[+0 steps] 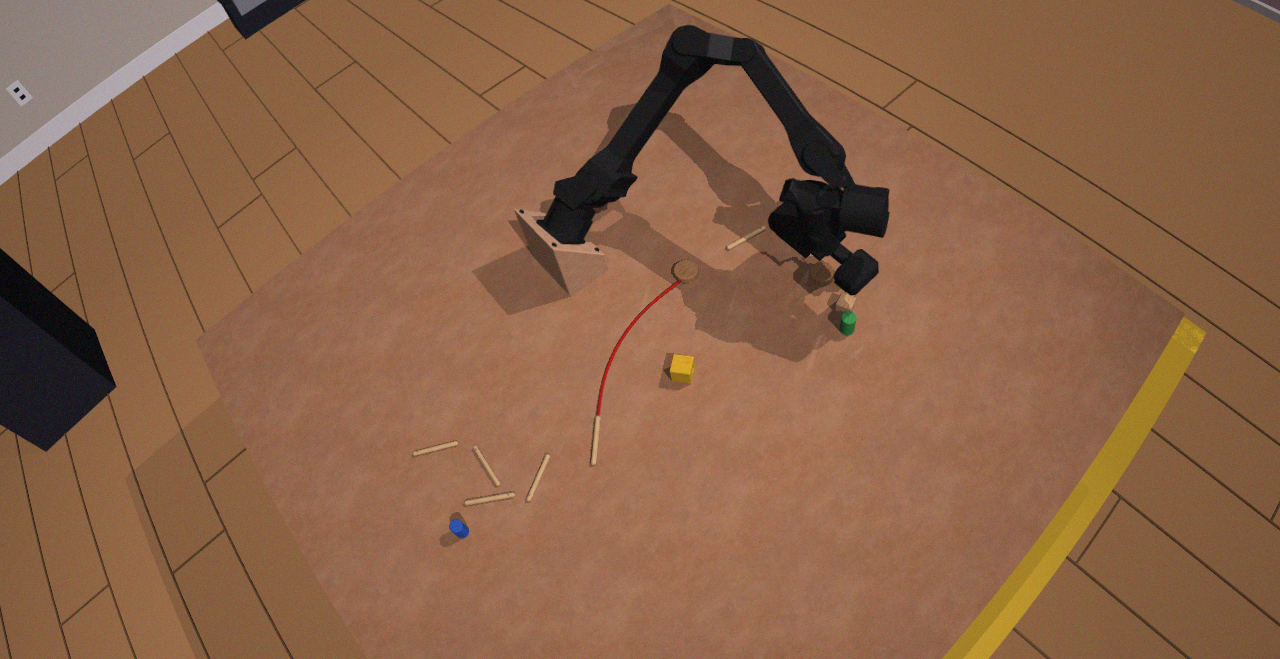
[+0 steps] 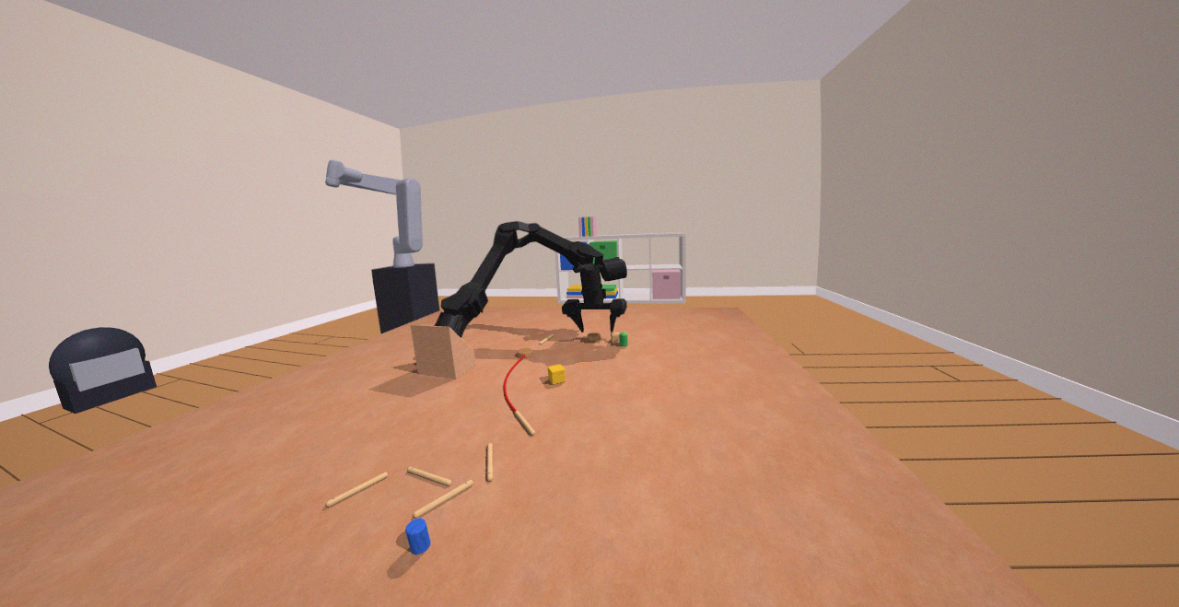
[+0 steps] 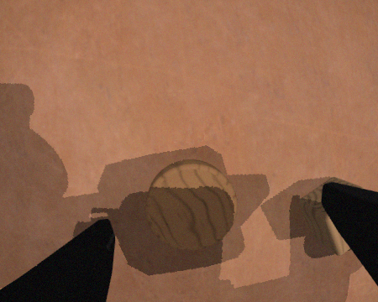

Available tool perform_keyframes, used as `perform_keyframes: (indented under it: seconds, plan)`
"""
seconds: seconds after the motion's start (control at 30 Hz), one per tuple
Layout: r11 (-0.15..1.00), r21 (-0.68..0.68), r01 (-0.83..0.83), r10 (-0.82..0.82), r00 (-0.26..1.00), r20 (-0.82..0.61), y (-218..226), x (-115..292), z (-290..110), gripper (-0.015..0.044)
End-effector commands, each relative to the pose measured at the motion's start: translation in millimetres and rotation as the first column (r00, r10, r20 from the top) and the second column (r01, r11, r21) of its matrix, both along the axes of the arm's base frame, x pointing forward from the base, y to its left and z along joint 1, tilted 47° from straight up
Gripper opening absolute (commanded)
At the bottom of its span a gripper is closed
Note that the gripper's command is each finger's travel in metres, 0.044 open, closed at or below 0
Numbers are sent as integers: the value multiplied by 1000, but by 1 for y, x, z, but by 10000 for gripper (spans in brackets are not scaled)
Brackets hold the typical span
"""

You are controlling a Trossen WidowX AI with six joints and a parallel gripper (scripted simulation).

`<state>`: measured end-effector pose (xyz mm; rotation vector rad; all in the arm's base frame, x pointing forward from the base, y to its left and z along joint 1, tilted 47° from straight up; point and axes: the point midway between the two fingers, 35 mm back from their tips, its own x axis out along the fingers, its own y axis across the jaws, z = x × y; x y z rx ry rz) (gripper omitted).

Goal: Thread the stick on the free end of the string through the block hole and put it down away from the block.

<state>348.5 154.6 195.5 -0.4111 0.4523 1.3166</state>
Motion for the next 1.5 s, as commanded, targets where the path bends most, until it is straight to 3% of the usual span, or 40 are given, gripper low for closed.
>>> perform_keyframes:
  seconds: [0.0,0.27,0.53,1.1,1.33,1.47]
  plan:
    - [999,-26,38,-38,999,-1,-26,10,-19,440]
    - [988,-154,34,-34,999,-2,-114,4,-97,440]
    - [981,-187,-44,39,999,-30,-201,-55,-174,440]
    - [982,-183,-46,42,999,-27,-207,-60,-178,440]
    - [982,-183,-46,42,999,-27,-207,-60,-178,256]
    - [982,-183,-46,42,999,-27,-207,-60,-178,242]
